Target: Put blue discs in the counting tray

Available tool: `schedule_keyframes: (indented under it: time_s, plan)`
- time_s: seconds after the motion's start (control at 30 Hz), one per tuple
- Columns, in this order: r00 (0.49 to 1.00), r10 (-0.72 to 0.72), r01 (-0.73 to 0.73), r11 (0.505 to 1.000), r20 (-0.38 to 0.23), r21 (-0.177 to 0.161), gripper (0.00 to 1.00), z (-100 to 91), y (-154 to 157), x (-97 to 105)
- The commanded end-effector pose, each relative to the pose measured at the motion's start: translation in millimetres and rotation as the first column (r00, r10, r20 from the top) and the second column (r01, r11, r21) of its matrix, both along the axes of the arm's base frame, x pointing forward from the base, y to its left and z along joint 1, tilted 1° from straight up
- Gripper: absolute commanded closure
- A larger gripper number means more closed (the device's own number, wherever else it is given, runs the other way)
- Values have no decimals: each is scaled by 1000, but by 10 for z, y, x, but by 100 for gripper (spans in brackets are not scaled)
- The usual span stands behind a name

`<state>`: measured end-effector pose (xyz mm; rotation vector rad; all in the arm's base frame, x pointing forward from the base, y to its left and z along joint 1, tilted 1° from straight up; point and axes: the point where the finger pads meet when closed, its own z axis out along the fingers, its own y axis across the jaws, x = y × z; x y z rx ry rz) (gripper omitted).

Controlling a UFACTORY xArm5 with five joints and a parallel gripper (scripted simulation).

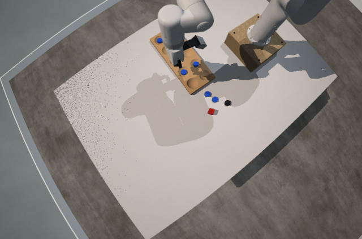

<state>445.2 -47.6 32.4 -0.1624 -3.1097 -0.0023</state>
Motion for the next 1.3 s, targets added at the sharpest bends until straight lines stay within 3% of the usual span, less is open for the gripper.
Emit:
schedule_keyframes:
  time_s: [0.0, 0.3, 0.5, 0.73, 0.8, 1.27]
  plan:
    - [1000, 6, -6, 1000, 11, 1, 100, 41, -422, 51]
    - [1000, 6, -6, 1000, 10, 4, 100, 57, -1224, -96]
    - [1000, 6, -6, 1000, 10, 4, 100, -2, -1228, -97]
    - [1000, 6, -6, 1000, 10, 4, 100, -659, -1219, -121]
    - [1000, 6, -6, 1000, 10, 4, 100, -760, -1216, -127]
    - [1000, 6, -6, 1000, 10, 4, 100, -875, -1220, -117]
